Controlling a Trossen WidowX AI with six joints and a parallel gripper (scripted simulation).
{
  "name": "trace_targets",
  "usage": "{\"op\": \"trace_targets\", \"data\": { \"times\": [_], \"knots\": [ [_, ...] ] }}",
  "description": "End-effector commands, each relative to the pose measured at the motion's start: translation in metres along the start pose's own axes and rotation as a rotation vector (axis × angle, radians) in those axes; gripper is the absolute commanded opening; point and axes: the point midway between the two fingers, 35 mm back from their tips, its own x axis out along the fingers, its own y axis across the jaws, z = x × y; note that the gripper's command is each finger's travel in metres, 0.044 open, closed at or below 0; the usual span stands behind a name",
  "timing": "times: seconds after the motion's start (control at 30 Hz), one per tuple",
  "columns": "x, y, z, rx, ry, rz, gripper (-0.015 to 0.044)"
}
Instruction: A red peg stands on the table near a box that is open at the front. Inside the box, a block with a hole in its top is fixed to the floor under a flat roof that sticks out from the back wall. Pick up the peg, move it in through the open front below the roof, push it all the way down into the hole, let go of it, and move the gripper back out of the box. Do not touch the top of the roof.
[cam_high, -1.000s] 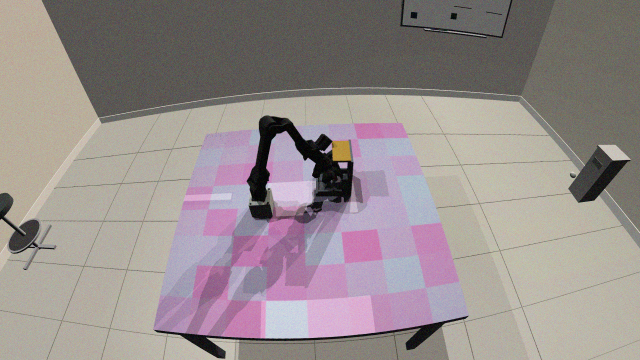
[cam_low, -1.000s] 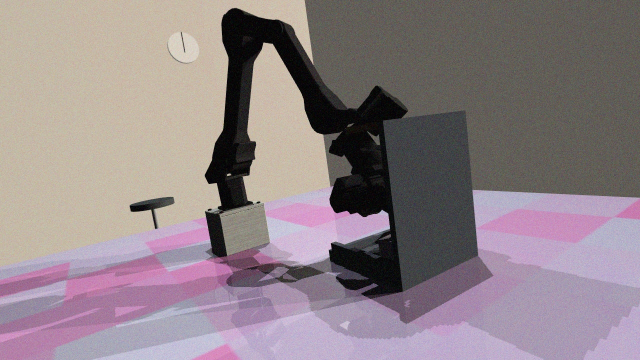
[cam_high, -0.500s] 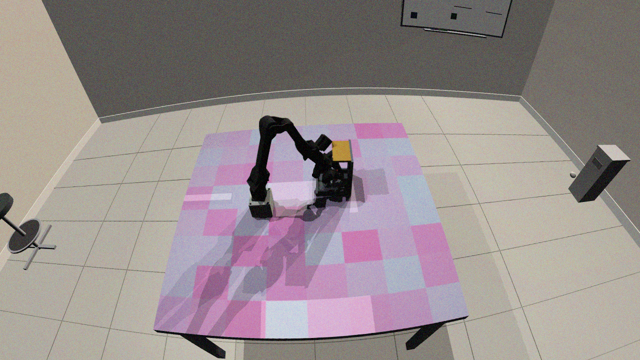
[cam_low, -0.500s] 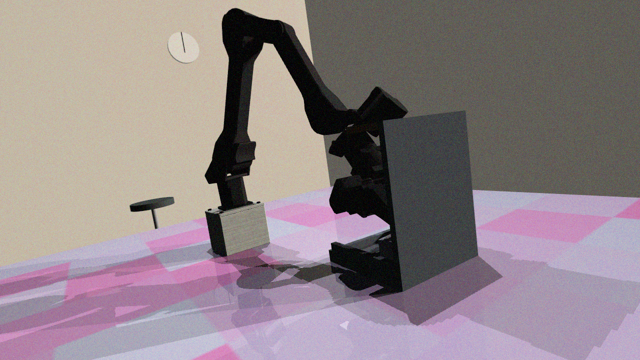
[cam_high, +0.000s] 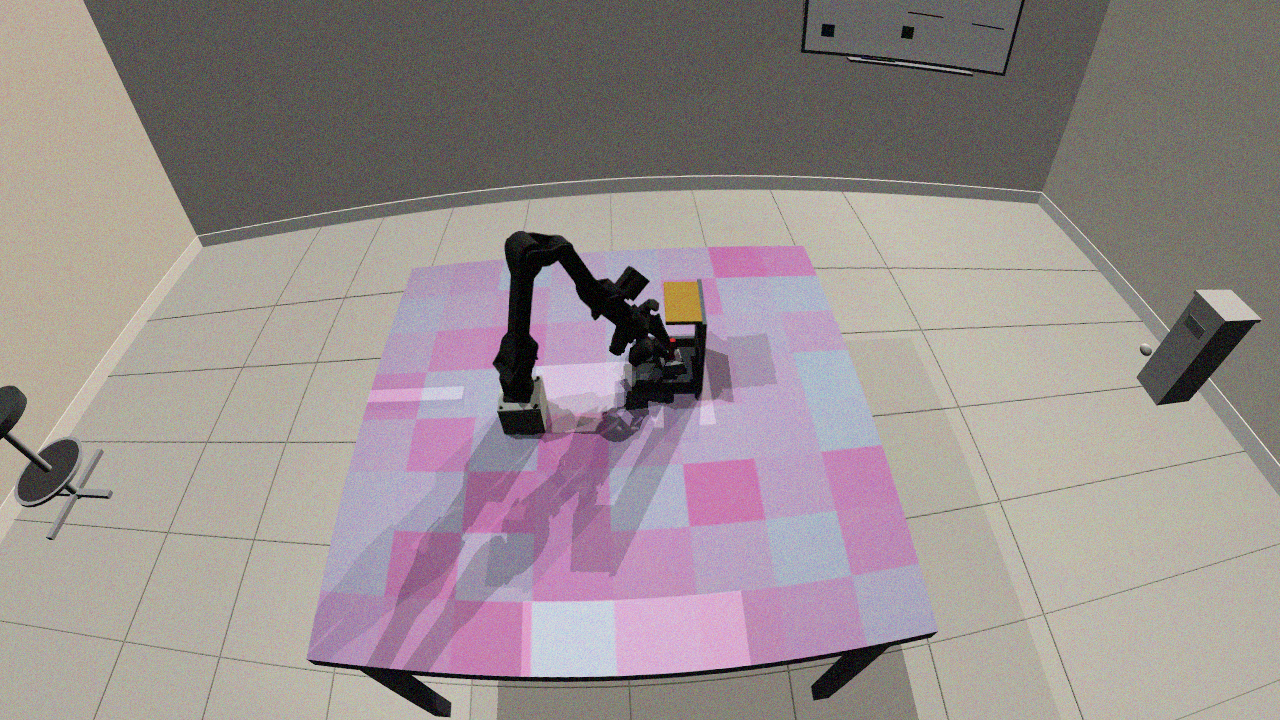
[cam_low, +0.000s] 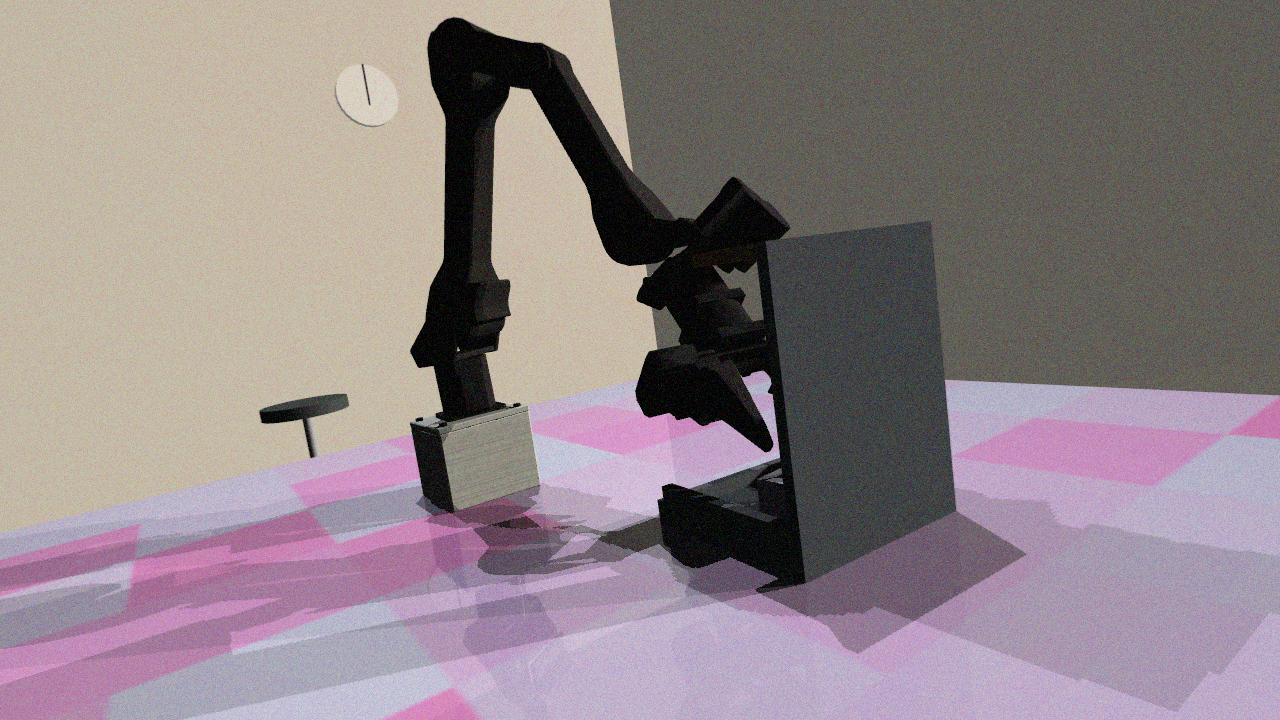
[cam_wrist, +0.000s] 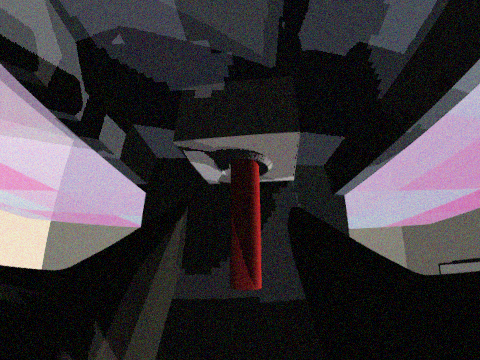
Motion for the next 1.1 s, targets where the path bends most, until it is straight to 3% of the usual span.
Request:
{"op": "trace_targets", "data": {
  "times": [0.0,0.13,0.43,1.07],
  "knots": [
    [-0.010,0.002,0.013,-0.004,-0.008,0.005,0.0220],
    [-0.021,0.004,0.024,-0.004,-0.009,0.005,0.0220],
    [-0.046,0.001,0.021,-0.003,-0.014,0.005,0.0440],
    [-0.112,0.006,0.017,-0.003,-0.016,0.005,0.0440]
  ]
}}
